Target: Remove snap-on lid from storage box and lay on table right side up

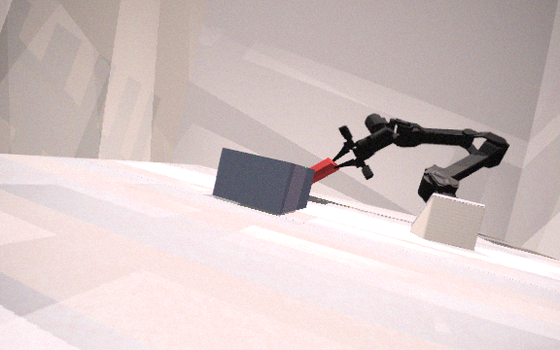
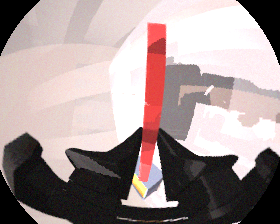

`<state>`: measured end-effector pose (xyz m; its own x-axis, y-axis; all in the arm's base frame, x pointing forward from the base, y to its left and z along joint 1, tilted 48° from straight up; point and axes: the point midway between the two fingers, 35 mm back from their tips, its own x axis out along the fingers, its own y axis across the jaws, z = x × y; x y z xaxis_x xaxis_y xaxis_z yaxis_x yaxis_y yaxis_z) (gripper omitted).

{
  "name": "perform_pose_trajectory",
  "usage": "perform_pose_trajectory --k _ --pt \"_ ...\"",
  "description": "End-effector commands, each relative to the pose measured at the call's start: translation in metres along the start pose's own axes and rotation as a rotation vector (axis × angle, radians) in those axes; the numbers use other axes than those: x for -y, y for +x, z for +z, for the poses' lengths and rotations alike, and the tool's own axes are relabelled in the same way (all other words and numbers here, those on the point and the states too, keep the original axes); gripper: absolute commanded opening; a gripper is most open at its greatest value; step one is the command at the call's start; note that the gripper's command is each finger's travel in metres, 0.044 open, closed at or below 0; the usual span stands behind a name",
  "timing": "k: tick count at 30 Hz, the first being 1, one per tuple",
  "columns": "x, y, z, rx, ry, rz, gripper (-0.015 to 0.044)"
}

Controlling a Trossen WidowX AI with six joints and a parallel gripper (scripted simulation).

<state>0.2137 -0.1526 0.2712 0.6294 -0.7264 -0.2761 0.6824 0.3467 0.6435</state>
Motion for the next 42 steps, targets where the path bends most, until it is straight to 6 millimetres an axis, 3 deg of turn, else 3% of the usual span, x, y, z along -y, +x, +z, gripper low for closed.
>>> perform_pose_trajectory --k 1,42 --pt "0.001 0.001 0.001 0.0 0.003 0.013 0.0" --pt "0.025 0.022 0.001 0.003 0.002 0.015 0.0"
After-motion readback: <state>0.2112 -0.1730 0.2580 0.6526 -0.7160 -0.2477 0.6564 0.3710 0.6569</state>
